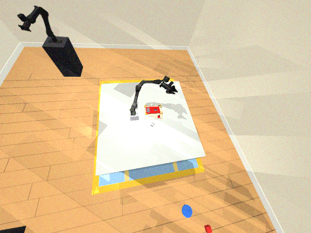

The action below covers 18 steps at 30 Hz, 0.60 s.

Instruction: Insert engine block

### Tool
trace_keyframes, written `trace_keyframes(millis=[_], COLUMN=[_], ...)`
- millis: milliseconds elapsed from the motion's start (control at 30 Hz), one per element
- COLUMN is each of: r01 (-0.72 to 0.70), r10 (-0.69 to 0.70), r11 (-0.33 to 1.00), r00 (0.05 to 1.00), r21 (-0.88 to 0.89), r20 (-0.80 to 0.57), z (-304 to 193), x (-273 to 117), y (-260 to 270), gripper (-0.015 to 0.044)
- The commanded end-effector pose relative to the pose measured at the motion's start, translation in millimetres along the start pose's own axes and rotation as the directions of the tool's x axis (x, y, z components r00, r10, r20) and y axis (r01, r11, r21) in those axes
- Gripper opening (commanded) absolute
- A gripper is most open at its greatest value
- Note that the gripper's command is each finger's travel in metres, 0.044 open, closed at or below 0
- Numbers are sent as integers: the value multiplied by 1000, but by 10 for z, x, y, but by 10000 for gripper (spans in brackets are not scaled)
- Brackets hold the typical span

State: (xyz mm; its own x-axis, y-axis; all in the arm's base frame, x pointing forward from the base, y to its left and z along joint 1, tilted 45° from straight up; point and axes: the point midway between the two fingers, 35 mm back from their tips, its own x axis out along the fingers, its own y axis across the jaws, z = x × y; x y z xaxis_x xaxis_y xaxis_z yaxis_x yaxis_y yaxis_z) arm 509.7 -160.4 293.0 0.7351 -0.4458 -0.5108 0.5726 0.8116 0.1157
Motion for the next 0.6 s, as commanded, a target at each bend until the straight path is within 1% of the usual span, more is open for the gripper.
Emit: trace_keyframes(millis=[0,267,567], r01=[-2,-54,-194], r10=[-6,-22,-32], r11=[995,954,867], r00=[997,969,897], r21=[-98,-295,-459], r20=[-78,-247,-440], z=[-213,-687,-1254], x=[136,378,568], y=[-103,-352,-661], gripper=[440,440,440])
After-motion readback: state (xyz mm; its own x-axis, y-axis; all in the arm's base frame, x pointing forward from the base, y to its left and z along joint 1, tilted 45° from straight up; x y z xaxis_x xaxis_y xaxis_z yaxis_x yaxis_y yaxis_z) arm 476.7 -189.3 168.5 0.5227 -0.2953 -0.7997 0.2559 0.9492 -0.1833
